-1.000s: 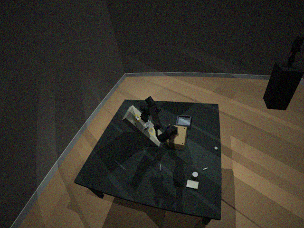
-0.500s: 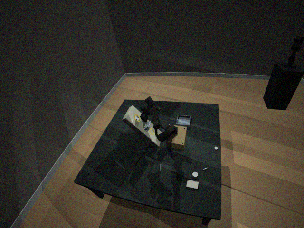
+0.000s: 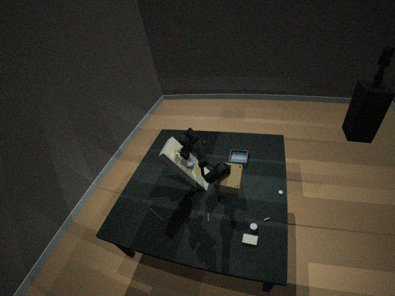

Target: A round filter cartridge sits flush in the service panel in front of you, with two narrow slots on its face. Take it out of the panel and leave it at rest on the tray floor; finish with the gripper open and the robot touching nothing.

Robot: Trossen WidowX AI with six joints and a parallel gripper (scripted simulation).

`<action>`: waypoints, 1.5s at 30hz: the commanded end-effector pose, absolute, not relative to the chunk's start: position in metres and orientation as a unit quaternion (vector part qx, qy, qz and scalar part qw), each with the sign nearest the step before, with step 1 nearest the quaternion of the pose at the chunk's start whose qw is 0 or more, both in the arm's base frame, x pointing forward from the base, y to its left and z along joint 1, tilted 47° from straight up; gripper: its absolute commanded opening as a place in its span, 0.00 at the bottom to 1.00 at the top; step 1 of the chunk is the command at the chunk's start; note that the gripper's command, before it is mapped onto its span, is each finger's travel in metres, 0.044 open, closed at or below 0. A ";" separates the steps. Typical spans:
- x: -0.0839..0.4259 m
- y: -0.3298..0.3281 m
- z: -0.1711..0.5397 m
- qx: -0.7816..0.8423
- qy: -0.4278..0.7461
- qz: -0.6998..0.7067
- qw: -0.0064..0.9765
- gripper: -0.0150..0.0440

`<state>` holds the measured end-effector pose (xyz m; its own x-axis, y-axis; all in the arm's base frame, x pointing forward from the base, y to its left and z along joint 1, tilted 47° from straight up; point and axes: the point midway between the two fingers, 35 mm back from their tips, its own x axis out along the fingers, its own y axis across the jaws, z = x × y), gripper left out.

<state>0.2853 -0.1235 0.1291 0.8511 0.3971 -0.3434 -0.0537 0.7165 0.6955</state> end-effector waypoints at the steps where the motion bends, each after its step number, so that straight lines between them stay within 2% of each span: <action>1: 0.289 -0.120 0.125 0.360 0.244 0.124 0.892 0.45; 45: 0.305 -0.111 0.122 0.362 0.238 0.125 0.892 0.45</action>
